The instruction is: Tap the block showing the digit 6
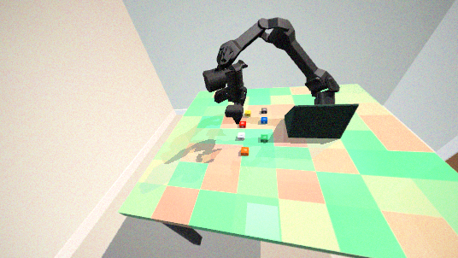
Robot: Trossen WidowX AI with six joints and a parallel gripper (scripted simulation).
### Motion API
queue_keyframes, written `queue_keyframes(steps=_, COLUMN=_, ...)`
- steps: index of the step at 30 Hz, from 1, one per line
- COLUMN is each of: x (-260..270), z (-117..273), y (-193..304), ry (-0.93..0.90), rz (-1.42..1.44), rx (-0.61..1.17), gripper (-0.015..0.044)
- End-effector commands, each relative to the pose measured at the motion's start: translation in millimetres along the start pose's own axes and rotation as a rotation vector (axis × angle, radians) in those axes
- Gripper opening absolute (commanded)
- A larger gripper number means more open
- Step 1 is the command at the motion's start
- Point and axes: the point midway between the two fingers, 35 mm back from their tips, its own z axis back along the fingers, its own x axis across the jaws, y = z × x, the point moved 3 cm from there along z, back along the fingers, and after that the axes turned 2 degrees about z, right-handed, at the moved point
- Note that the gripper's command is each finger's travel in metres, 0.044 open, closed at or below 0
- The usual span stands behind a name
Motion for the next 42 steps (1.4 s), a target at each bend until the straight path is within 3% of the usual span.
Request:
queue_keyframes(steps=1, x=-1.0, z=0.3, y=0.0, ry=0.004, rz=0.006, rx=-0.002, gripper=0.04)
queue_keyframes(steps=5, x=-4.2, z=0.5, y=-0.6, ry=0.004, rz=0.006, rx=-0.002, gripper=0.04)
queue_keyframes(steps=12, x=-100.8, z=0.5, y=-5.0, ry=0.009, rz=0.006, rx=-0.001, gripper=0.04)
queue_keyframes(steps=37, x=-100.8, z=0.5, y=-5.0, ry=0.009, rz=0.006, rx=-0.001, gripper=0.04)
queue_keyframes(steps=39, x=-100.5, z=-10.0, y=-6.2, ry=0.008, rz=0.007, rx=-0.002, gripper=0.0348)
queue_keyframes(steps=42, x=-101.0, z=-57.6, y=-7.2, ry=0.009, rz=0.006, rx=-0.002, gripper=0.0269)
